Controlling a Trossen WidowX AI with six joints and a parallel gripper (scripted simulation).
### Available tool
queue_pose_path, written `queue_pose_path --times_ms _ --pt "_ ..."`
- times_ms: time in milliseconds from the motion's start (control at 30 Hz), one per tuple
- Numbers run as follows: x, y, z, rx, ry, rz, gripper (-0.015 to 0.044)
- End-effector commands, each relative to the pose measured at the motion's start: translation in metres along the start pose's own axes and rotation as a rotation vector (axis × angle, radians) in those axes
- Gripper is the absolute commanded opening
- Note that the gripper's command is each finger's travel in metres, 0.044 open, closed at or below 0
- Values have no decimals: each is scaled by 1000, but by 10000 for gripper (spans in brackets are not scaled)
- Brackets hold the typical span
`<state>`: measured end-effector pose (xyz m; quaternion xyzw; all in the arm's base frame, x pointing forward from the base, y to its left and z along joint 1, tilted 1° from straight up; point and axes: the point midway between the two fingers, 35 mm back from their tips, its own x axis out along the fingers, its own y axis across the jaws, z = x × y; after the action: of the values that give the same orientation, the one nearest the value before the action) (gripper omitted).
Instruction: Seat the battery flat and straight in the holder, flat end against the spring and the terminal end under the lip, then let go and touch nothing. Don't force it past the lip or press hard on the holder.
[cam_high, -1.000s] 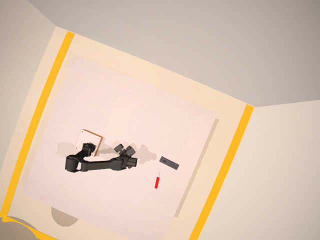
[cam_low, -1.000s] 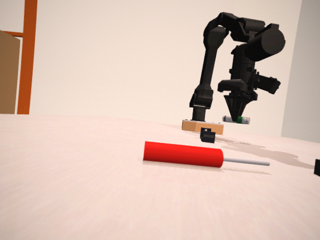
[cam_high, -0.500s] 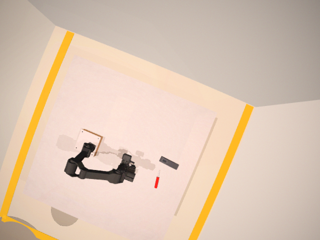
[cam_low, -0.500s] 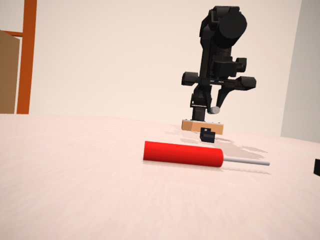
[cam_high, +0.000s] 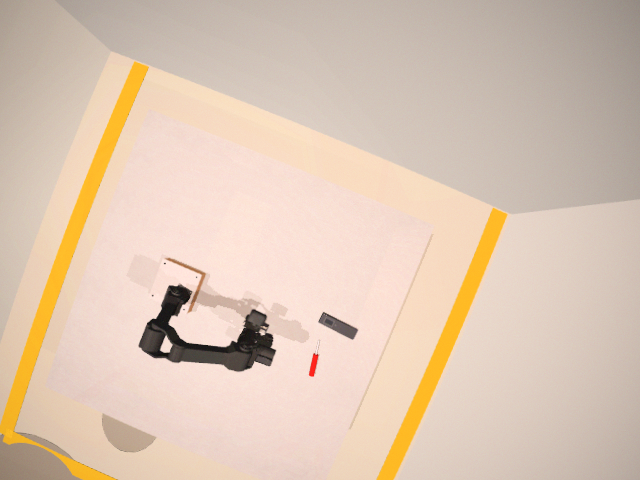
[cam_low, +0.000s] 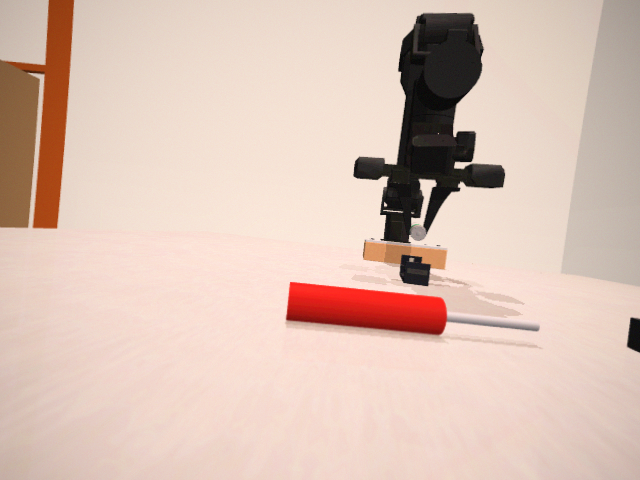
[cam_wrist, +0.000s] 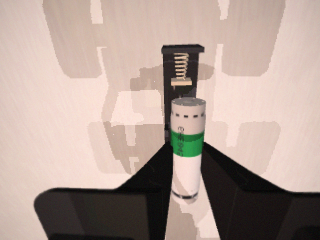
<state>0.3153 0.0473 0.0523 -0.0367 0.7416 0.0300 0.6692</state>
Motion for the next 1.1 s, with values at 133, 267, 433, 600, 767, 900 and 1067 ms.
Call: queue_pose_path --times_ms 133,267,433,600,767,900,1067 --pt "16 1 0 -4 110 -1 60" --pt "22 1 -1 -7 147 -5 60" --pt "23 1 0 -7 169 -5 60" --pt "24 1 2 -7 201 -6 60" --pt "26 1 4 -7 233 -7 60" --pt "27 1 5 -7 259 -8 60" --pt "29 1 6 -7 291 -10 60"
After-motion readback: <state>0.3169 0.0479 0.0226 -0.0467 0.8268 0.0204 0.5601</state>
